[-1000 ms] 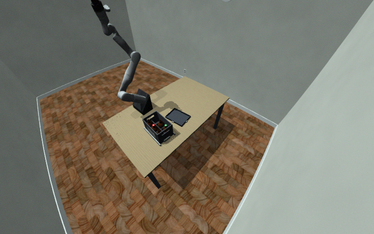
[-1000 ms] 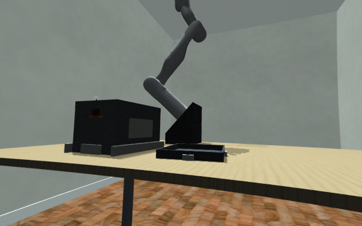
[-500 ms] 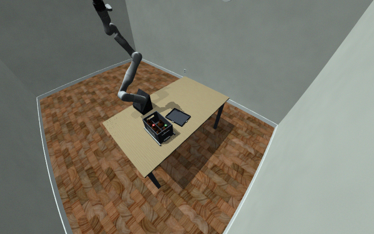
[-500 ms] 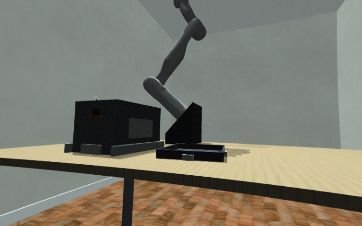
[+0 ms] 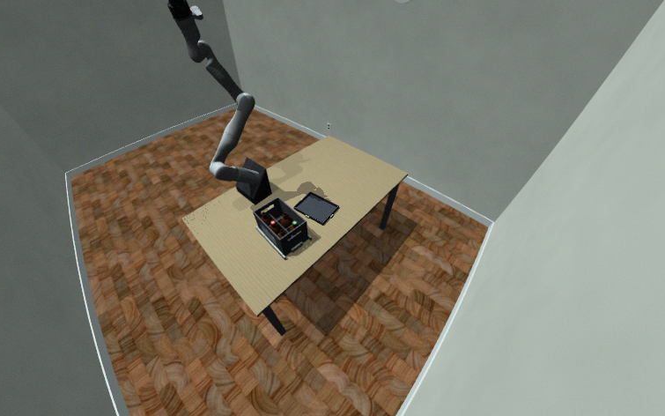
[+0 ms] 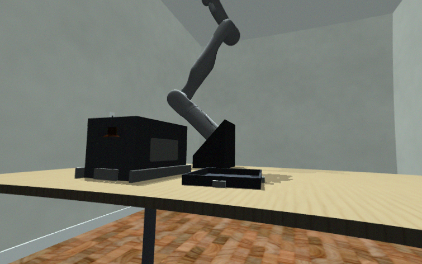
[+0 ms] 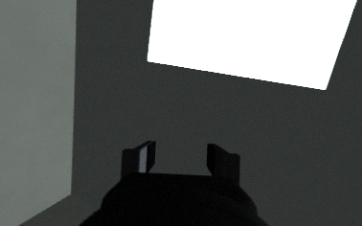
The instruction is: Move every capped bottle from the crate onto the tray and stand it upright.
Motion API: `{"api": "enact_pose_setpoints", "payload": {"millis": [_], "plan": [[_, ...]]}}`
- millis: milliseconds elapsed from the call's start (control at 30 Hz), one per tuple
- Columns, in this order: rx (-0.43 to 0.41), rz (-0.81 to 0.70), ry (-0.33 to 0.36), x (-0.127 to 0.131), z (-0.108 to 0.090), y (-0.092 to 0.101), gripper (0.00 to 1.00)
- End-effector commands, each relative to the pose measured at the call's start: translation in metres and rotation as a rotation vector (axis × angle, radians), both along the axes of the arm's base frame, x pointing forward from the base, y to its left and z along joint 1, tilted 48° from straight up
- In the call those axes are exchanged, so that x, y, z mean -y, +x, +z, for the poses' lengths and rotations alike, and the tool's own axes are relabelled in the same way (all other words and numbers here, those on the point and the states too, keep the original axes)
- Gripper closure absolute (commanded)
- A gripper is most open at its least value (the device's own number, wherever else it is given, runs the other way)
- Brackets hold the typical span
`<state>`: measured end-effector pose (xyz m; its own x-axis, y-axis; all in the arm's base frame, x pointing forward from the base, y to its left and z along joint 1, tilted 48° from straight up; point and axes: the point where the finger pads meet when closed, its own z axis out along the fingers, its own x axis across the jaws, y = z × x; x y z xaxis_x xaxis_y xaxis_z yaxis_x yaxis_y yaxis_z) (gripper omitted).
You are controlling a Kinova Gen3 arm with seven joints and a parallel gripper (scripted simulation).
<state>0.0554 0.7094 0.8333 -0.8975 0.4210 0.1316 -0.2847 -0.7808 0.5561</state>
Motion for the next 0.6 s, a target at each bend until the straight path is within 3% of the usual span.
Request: {"api": "enact_pose_setpoints", "payload": {"millis": [0,233,333,567], "plan": [[-0.001,-0.058,-0.005,0.002,-0.001,0.016,0.0],[0.002,-0.147,-0.006,0.007,-0.001,0.039,0.0],[0.004,-0.121,-0.005,0.006,-0.002,0.034,0.0],[0.003,-0.142,-0.006,0.011,-0.001,0.057,0.0]]}}
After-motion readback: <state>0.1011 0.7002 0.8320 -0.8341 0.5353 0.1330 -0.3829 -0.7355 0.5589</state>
